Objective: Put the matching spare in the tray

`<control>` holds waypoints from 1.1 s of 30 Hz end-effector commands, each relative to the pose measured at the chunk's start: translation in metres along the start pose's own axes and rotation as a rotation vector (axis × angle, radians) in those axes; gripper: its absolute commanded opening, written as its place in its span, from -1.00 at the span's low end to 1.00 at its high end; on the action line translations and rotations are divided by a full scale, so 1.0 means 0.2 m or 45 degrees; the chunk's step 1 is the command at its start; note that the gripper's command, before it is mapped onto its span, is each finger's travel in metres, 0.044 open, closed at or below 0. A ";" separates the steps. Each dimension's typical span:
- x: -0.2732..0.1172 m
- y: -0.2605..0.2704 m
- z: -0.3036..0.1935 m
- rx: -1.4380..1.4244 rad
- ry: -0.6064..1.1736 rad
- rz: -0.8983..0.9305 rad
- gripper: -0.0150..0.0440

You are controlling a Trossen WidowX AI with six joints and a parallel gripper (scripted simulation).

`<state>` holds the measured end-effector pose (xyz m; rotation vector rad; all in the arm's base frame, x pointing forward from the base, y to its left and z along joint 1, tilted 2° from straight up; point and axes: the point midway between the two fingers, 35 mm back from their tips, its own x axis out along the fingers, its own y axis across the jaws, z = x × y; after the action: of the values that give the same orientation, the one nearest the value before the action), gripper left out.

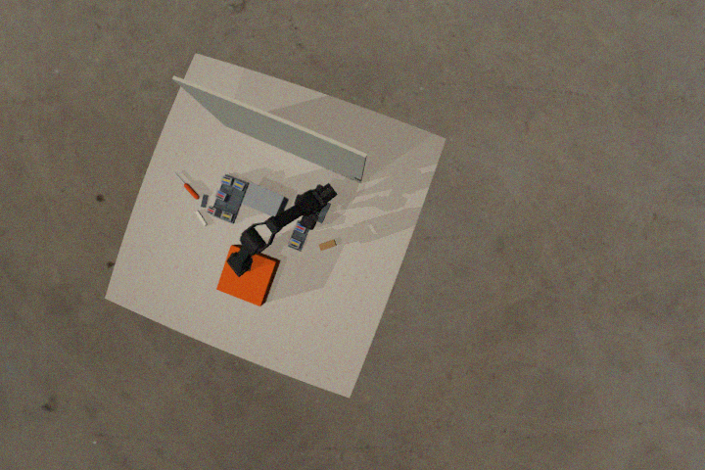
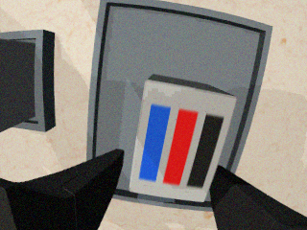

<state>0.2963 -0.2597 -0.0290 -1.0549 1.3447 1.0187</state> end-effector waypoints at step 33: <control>-0.55 -0.01 -0.01 -0.011 0.013 -0.027 1.00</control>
<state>0.2992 -0.2573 0.0812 -1.0775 1.3364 1.0083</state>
